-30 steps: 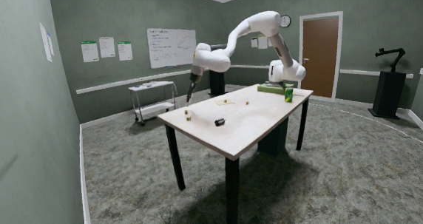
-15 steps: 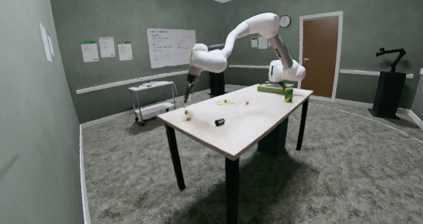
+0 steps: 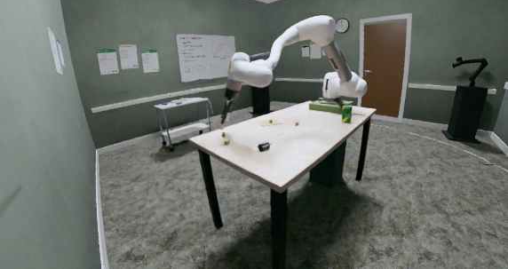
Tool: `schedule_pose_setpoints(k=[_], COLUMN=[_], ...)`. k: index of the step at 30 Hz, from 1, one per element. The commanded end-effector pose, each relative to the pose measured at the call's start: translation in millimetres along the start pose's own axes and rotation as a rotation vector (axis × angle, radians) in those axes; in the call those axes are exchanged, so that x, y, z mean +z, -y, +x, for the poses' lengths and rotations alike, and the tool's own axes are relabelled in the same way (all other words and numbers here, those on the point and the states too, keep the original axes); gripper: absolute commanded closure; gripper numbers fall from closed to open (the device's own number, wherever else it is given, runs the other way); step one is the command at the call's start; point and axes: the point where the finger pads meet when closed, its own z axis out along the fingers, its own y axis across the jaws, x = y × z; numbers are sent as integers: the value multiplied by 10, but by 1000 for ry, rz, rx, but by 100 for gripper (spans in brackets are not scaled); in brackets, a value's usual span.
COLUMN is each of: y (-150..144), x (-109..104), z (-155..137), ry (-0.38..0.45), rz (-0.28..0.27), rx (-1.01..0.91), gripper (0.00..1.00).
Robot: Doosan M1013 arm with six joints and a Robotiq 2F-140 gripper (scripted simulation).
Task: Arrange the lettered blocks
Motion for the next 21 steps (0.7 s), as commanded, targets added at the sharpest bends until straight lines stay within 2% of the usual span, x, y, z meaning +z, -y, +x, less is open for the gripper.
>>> schedule_pose_setpoints(k=[1, 21], y=[4, 32], x=[-15, -24], z=[10, 21], ry=[-1, 6], rz=[1, -1], rx=[1, 3], gripper=[0, 0])
